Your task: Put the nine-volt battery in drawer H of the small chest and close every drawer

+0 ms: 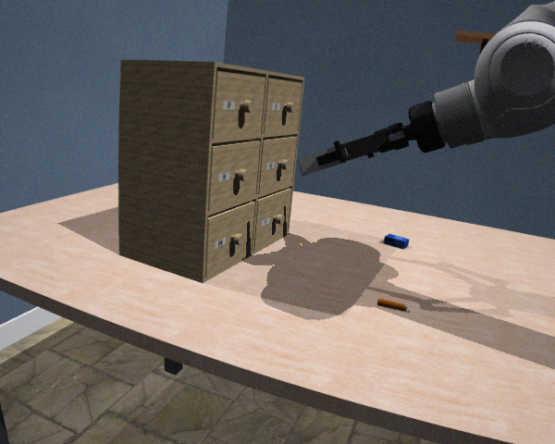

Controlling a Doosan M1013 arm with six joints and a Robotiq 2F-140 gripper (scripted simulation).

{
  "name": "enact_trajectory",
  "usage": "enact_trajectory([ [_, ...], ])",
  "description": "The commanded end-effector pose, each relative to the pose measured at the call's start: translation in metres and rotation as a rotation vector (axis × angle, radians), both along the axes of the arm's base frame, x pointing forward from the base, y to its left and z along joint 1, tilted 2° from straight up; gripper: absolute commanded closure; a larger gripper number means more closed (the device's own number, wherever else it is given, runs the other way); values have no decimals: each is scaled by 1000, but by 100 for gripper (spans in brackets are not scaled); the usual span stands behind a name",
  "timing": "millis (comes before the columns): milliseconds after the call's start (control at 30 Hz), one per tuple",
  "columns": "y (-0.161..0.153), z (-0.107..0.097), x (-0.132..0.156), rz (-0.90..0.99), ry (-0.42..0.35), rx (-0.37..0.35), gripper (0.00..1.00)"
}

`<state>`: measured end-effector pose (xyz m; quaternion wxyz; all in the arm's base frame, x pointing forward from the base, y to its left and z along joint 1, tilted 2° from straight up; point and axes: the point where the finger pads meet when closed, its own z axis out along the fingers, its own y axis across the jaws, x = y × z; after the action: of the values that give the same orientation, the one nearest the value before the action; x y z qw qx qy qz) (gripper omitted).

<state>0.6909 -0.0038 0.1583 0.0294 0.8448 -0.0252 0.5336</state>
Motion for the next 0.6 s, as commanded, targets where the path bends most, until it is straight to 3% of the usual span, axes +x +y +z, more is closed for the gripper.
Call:
enact_trajectory([
  [0, 0, 4, -3, -3, 64, 3, 0],
  [267, 1, 15, -15, -7, 215, 15, 0],
  [567, 0, 17, -18, -13, 255, 14, 0],
])
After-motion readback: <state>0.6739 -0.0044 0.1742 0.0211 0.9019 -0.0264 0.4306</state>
